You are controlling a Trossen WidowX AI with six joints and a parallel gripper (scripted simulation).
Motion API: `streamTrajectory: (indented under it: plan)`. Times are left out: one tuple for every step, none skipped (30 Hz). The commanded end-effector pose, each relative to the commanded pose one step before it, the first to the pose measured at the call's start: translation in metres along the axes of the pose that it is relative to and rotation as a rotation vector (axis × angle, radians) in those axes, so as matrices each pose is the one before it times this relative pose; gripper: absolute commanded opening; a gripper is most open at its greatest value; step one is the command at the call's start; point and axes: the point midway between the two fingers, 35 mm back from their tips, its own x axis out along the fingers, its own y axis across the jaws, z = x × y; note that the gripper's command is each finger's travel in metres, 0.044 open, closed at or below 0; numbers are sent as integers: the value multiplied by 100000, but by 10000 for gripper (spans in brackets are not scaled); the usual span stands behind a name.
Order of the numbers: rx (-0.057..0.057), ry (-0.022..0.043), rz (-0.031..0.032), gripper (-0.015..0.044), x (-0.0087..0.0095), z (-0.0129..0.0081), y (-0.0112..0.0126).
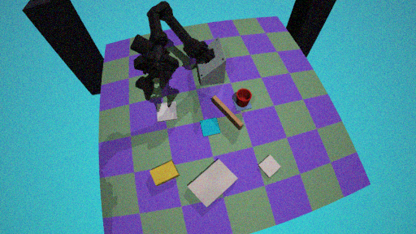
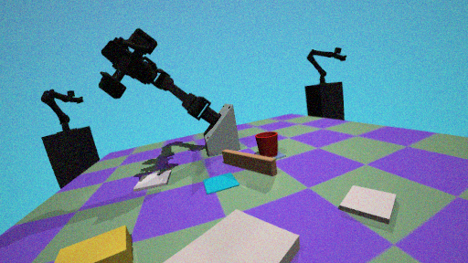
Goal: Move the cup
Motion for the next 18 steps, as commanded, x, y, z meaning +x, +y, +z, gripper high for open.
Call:
streamTrajectory:
  plan:
    - [1080,1309,148,374,162,-308,106]
    - [3179,3935,360,347,473,-927,317]
    - [5090,6570,317,321,770,-1554,504]
    - [5829,7959,-102,295,923,-1894,550]
    - [5452,7897,-647,269,924,-1895,469]
    - [5079,7781,-1199,242,922,-1890,387]
    - [4711,7610,-1750,216,918,-1879,305]
    - [4351,7385,-2296,190,912,-1861,223]
    - [4000,7106,-2830,164,903,-1838,142]
    - [3659,6773,-3346,148,893,-1809,62]
    - [3711,6255,-3672,148,906,-1724,-9]
    - [3428,5843,-4140,148,895,-1688,-87]
    - [3155,5381,-4572,148,881,-1645,-162]
    - [2896,4877,-4965,148,866,-1596,-233]
    - [2651,4336,-5313,148,849,-1543,-300]
    - [2421,3761,-5615,148,831,-1485,-362]
    - [2206,3159,-5865,148,810,-1423,-419]
    - [2007,2535,-6063,148,789,-1358,-470]
